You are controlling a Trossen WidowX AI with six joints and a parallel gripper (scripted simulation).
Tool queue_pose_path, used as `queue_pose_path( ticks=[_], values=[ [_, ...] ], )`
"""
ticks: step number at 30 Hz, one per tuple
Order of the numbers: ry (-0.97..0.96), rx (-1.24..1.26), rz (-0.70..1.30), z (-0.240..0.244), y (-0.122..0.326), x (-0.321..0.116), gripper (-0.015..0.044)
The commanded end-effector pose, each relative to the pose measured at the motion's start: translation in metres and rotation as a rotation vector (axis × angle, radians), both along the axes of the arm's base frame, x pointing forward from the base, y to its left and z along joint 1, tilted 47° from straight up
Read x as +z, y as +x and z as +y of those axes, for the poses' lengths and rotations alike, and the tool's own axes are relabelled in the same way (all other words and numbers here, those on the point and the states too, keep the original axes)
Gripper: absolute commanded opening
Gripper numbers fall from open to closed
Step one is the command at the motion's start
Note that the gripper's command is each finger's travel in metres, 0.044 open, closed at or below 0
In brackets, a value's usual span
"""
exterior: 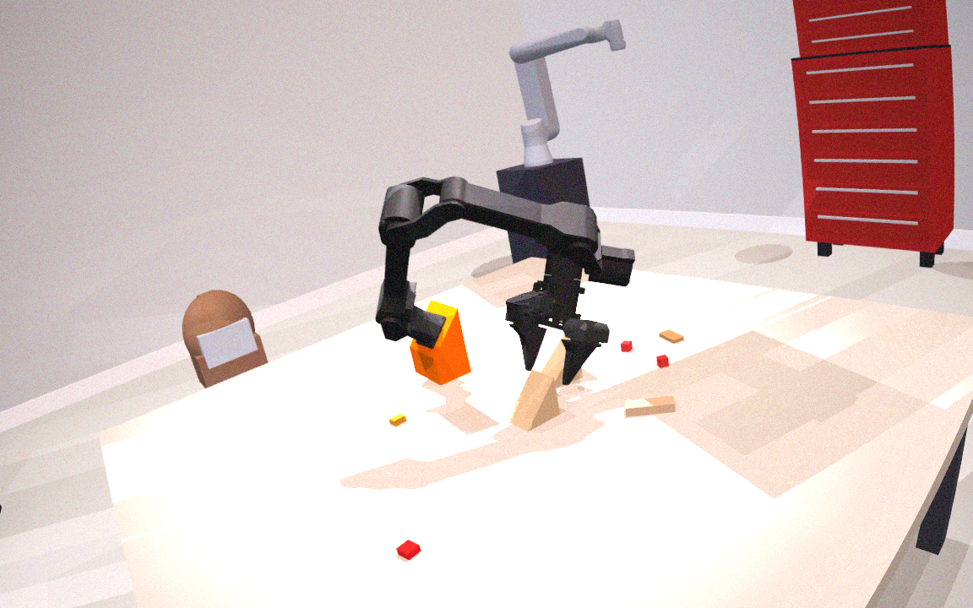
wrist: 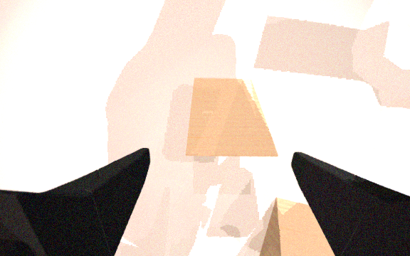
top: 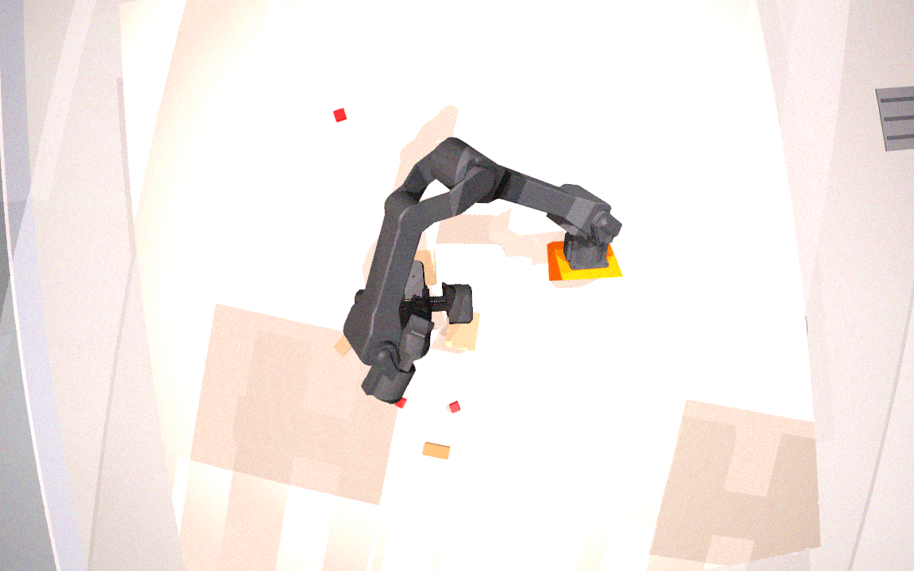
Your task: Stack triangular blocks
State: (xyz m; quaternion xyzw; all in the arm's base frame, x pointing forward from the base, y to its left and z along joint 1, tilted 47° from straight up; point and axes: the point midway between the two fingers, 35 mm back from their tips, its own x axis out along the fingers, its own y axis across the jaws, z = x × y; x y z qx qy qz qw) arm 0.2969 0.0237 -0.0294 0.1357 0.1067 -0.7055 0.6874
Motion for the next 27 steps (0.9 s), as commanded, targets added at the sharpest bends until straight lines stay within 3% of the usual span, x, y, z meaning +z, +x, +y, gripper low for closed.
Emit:
queue_pose_path(
  ticks=[1, 27],
  values=[
    [-0.005, 0.001, 0.009, -0.006, -0.001, -0.001, 0.044],
    [-0.023, -0.001, 0.022, -0.047, -0.005, -0.013, 0.044]
  ],
)
